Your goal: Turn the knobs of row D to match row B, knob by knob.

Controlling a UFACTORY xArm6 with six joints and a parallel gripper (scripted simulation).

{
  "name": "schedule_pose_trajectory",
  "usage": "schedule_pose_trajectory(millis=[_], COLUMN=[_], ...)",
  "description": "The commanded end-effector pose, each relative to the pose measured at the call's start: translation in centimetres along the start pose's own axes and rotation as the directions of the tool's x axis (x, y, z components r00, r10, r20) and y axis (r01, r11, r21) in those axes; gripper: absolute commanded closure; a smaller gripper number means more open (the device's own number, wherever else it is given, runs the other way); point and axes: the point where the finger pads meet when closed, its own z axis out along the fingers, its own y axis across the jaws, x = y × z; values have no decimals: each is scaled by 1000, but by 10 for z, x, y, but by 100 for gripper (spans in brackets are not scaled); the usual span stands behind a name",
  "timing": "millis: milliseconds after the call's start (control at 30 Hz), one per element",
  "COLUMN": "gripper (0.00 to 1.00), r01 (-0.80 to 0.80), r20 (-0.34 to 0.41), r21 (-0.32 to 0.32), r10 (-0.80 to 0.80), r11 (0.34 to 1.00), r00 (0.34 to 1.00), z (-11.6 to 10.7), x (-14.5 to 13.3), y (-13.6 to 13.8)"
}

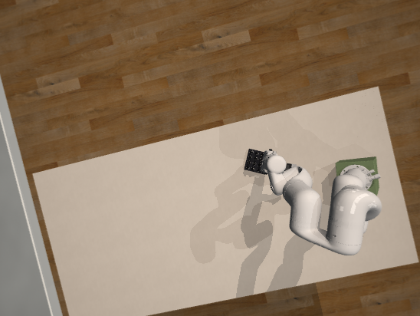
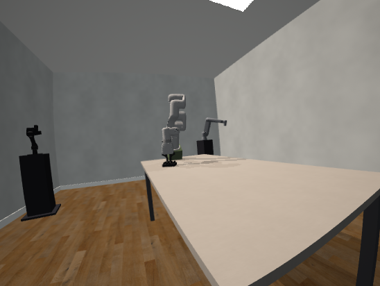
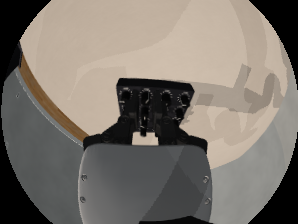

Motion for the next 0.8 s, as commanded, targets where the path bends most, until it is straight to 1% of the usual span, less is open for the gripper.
schedule_pose_trajectory(millis=[0, 133, 167, 767], gripper=[81, 81, 92, 92], r01=[0, 0, 0, 0], r20=[2, 2, 2, 2], r21=[0, 0, 0, 0], r10=[0, 0, 0, 0], r11=[1000, 1000, 1000, 1000], r00=[1000, 1000, 1000, 1000], z=[0, 0, 0, 0], x=[-1, -1, -1, -1], y=[0, 0, 0, 0])
